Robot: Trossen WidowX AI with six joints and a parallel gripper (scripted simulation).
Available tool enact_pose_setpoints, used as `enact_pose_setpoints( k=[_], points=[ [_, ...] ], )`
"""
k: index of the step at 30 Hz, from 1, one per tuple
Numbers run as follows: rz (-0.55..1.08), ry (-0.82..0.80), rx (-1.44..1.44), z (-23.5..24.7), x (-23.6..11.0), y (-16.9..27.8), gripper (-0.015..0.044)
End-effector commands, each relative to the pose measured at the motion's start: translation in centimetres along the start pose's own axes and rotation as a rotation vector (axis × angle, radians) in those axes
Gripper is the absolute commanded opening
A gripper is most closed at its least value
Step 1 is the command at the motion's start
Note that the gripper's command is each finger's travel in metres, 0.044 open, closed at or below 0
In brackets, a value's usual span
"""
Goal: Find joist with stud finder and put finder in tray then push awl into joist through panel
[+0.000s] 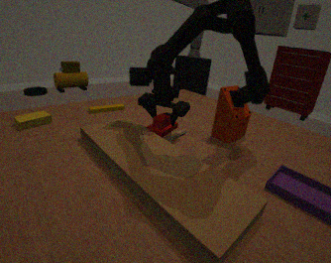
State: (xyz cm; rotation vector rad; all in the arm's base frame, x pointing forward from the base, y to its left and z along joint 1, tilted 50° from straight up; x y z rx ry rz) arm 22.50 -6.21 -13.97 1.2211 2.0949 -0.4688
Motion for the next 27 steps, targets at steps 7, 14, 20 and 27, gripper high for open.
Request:
enact_pose_setpoints(
  k=[7,14,20,27],
  points=[
    [0.003,0.001,0.004,0.0,0.07,0.02,0.0282],
    [0.003,0.001,0.004,0.0,0.07,0.02,0.0235],
    [0.003,0.001,0.004,0.0,0.07,0.02,0.0195],
    [0.003,0.0,0.004,0.1,-0.68,-0.09,0.009]
  ],
)
Point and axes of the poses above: the point midway between the two fingers, 35 mm back from their tips, its own x axis out along the fingers, its own z axis across the jaws, y = z × x, the point moved 7 cm from there along -x, back along the fingers, and after that the axes turned 3 degrees about x, right-handed, at the moved point
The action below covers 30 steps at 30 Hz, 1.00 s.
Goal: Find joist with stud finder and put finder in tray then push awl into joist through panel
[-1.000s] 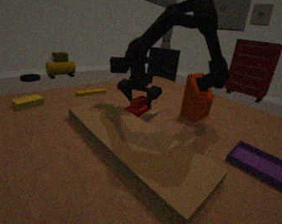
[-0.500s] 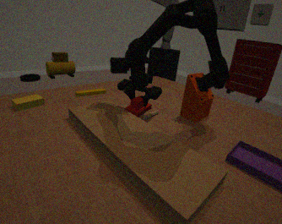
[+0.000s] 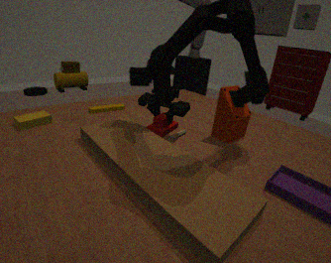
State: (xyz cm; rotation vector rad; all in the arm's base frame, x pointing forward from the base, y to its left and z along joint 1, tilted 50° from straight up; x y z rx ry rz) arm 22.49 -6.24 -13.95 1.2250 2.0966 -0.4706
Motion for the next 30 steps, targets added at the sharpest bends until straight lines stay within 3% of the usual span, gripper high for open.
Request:
enact_pose_setpoints(
  k=[1,4,13,19,30],
  points=[
    [0.002,-0.004,0.001,0.2,-1.2,-0.2,0.0063],
    [0.002,-0.006,0.002,0.3,-3.2,-0.6,0.0],
    [0.001,-0.006,0.002,0.2,-9.7,-2.8,0.0],
    [0.013,-0.011,-0.059,0.4,-9.9,-2.5,0.0],
    [0.084,-0.059,-0.463,1.7,-10.6,-0.8,0.0]
  ],
)
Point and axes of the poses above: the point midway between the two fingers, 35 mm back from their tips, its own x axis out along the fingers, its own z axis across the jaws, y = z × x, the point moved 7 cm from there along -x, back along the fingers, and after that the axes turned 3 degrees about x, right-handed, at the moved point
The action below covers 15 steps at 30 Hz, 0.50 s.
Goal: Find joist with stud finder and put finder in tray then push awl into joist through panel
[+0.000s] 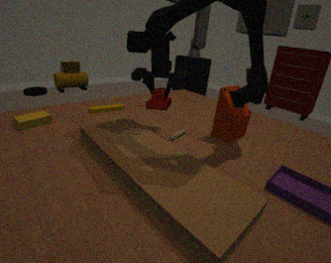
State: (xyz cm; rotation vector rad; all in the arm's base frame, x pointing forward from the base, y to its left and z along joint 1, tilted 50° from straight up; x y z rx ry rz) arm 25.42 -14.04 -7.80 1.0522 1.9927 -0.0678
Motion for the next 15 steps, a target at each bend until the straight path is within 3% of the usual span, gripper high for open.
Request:
enact_pose_setpoints(
  k=[1,15],
  points=[
    [0.022,-0.027,-0.131,0.8,-0.4,0.4,0.0],
    [0.08,-0.124,-0.663,3.1,-1.1,2.0,0.0]
  ],
)
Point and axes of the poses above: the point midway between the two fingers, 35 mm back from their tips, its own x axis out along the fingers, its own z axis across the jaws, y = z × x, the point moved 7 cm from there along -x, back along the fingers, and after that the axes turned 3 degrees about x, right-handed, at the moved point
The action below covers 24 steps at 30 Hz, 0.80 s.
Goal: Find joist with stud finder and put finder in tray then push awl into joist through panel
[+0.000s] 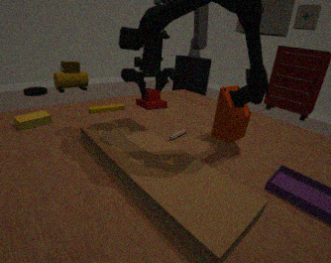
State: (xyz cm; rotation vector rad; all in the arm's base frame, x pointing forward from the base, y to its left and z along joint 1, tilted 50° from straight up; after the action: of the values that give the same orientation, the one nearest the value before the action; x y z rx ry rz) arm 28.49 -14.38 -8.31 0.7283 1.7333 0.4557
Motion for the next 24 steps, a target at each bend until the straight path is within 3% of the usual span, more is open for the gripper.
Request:
enact_pose_setpoints(
  k=[1,24],
  points=[
    [0.007,-0.036,-0.132,0.9,-0.3,-0.1,0.0],
    [-0.006,-0.22,-1.021,5.4,-1.2,0.6,0.0]
  ],
)
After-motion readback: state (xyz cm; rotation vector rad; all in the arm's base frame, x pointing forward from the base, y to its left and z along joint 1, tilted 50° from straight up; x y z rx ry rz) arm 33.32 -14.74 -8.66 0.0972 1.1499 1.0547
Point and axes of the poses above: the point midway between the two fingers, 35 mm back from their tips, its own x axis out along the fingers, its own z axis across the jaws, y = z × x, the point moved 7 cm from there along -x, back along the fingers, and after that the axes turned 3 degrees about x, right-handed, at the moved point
